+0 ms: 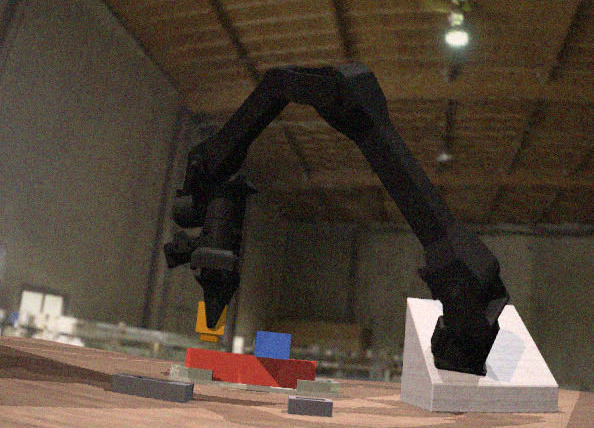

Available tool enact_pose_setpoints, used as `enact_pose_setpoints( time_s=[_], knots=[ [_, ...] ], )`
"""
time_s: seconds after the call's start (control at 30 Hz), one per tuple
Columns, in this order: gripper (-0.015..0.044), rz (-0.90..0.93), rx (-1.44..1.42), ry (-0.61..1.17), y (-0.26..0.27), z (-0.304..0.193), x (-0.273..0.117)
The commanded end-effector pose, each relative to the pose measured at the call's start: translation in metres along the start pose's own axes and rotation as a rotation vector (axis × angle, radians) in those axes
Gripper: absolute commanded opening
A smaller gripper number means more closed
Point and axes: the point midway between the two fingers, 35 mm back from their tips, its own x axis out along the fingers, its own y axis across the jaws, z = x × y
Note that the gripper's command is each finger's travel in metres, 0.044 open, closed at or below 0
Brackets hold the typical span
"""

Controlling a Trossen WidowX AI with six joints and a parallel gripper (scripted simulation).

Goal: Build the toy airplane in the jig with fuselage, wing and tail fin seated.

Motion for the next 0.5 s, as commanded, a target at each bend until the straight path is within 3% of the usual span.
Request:
enact_pose_setpoints(
  time_s=[0.0, 0.47],
  knots=[
    [0.0065, 0.006, 0.004, 0.001, 0.0012, -0.0006, 0.0085],
    [0.0065, 0.007, 0.004, 0.001, 0.0015, -0.0009, 0.0174]
  ],
)
